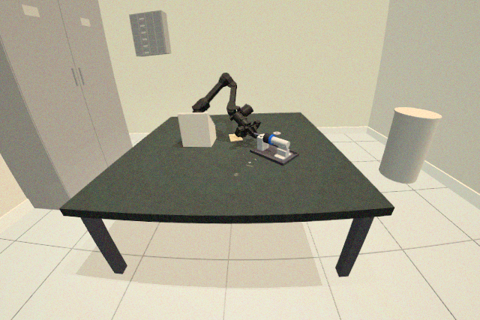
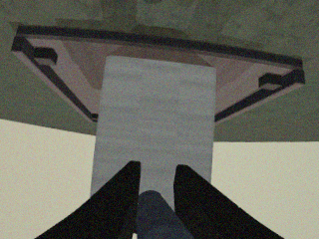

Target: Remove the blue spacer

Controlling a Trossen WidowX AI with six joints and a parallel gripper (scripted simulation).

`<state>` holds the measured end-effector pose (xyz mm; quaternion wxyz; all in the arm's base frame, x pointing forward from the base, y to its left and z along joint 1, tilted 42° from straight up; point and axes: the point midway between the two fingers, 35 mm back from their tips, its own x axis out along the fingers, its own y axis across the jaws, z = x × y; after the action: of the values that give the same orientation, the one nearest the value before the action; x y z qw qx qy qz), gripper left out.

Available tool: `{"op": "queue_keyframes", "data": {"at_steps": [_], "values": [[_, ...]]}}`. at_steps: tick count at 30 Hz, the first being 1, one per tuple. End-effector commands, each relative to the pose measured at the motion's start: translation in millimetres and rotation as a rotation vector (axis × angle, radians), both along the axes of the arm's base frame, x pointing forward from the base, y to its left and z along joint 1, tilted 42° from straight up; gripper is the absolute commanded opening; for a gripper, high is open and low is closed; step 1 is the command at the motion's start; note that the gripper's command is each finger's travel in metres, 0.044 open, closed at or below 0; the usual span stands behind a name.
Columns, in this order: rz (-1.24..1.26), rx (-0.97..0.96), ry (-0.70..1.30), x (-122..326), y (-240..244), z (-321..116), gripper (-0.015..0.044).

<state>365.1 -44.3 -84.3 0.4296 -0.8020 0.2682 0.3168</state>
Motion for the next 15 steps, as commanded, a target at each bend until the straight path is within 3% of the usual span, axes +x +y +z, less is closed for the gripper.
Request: {"op": "queue_keyframes", "data": {"at_steps": [1,15], "values": [[-0.004,0.004,0.000,-0.7,0.3,0.2,0.0000],[-0.004,0.004,0.000,-1.7,1.1,0.7,0.0000]]}}
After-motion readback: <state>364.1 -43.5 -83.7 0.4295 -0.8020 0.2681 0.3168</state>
